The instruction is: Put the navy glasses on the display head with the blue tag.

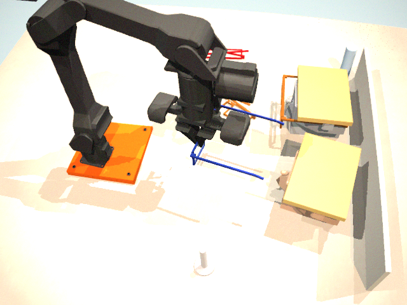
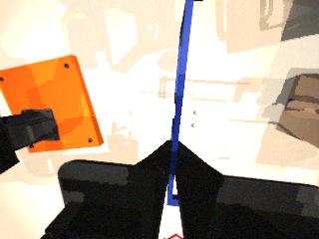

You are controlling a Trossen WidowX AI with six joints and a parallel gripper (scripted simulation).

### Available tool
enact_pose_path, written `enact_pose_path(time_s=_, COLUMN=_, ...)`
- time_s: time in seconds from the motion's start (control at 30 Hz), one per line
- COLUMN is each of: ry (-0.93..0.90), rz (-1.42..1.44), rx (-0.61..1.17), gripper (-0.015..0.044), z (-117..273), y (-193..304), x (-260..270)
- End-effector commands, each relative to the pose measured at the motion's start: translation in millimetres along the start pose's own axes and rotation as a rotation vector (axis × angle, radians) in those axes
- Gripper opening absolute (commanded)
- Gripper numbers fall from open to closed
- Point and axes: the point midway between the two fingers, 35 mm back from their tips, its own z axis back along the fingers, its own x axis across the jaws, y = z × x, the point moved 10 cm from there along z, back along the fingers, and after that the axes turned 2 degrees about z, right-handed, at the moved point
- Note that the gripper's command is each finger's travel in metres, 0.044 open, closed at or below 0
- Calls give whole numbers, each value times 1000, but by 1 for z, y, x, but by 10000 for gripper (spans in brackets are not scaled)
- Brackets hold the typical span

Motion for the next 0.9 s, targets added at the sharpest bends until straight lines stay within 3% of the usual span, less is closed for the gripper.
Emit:
enact_pose_path(time_s=0.0, ry=-4, rz=-7, rx=-1, gripper=0, z=-6, y=0, x=0)
enact_pose_path(time_s=0.87, ry=-3, rz=-7, rx=-22, gripper=0, z=-31, y=3, x=0)
